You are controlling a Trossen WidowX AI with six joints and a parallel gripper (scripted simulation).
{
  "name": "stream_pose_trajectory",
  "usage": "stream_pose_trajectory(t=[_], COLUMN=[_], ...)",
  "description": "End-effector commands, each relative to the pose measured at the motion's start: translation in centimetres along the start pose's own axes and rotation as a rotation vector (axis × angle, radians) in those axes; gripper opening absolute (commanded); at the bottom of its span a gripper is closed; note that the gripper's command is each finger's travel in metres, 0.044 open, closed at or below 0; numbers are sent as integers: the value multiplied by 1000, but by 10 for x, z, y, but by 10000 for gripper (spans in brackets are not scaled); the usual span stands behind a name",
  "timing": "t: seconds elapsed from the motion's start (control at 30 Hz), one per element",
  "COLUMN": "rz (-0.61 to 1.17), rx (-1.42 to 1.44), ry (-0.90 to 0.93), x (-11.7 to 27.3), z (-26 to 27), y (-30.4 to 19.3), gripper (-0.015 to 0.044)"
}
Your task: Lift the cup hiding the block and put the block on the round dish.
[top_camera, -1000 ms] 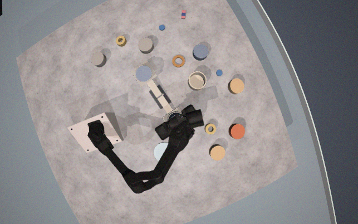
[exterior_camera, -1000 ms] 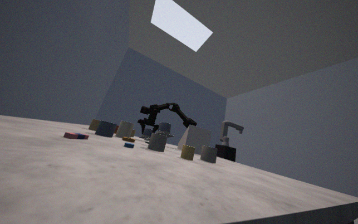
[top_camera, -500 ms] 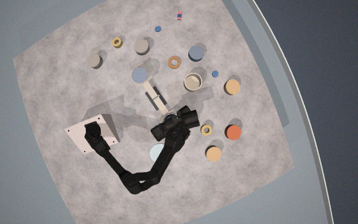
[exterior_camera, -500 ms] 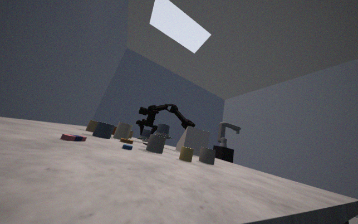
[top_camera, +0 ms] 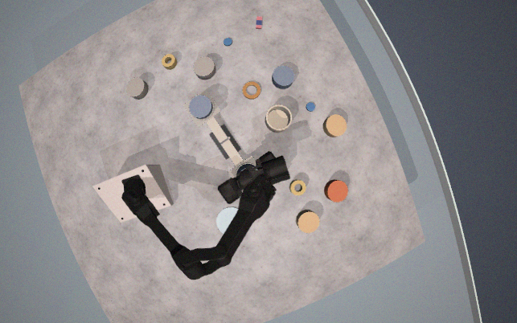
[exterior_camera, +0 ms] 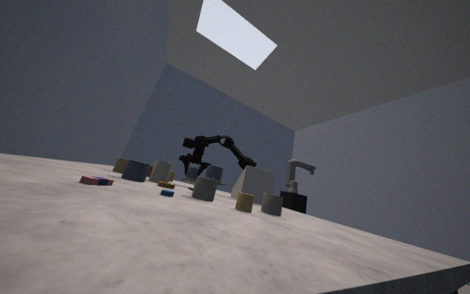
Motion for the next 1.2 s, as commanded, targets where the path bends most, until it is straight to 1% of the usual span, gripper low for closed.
stream_pose_trajectory(t=[0.0, 1.17], rz=[7, 12], rx=[-4, -4], ry=[14, 14], x=[10, 54], z=[3, 5], y=[-1, -2], gripper=[0, 0])
Point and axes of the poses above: the point midway between the two fingers, 35 mm back from their tips, its own x axis back along the fingers, its own z axis across the jaws, y = z × x, the point moved 7 cm from there along x, back along the fingers, and after that the axes turned 14 degrees about -x, right-handed, at the moved point
